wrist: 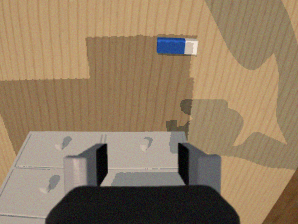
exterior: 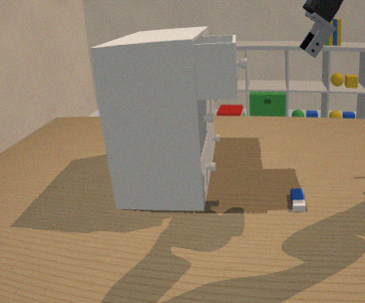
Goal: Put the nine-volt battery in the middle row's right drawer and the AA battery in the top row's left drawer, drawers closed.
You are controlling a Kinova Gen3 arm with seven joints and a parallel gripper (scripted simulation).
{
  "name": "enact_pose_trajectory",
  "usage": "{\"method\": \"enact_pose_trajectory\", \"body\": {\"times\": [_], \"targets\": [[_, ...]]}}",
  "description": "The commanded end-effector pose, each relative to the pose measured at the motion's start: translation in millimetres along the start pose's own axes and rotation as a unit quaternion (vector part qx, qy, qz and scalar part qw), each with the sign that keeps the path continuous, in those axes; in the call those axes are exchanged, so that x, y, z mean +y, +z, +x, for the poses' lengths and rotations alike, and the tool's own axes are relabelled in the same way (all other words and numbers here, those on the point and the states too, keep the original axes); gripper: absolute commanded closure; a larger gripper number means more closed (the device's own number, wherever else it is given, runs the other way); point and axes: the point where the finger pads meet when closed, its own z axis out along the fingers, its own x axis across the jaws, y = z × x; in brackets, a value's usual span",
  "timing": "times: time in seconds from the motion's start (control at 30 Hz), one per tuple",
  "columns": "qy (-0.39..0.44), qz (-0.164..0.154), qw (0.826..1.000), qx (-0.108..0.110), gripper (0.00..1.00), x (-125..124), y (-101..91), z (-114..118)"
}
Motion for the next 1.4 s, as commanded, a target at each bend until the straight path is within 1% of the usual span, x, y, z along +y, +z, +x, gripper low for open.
{"method": "enact_pose_trajectory", "body": {"times": [0.0, 0.13, 0.17, 0.87, 1.1, 1.37], "targets": [[0.002, -0.002, 1.0, 0.002, 0.0, 0.3, 0.1, 0.5], [0.002, -0.002, 1.0, 0.002, 0.0, 0.3, 0.2, 0.5], [0.002, -0.002, 1.0, 0.002, 1.0, 0.3, 0.2, 0.5], [0.002, -0.002, 1.0, 0.002, 1.0, 0.3, 0.3, 0.5], [0.002, -0.002, 1.0, 0.002, 1.0, 2.5, 3.1, 0.4], [0.002, -0.002, 1.0, 0.002, 1.0, 15.2, 19.2, 0.5]]}}
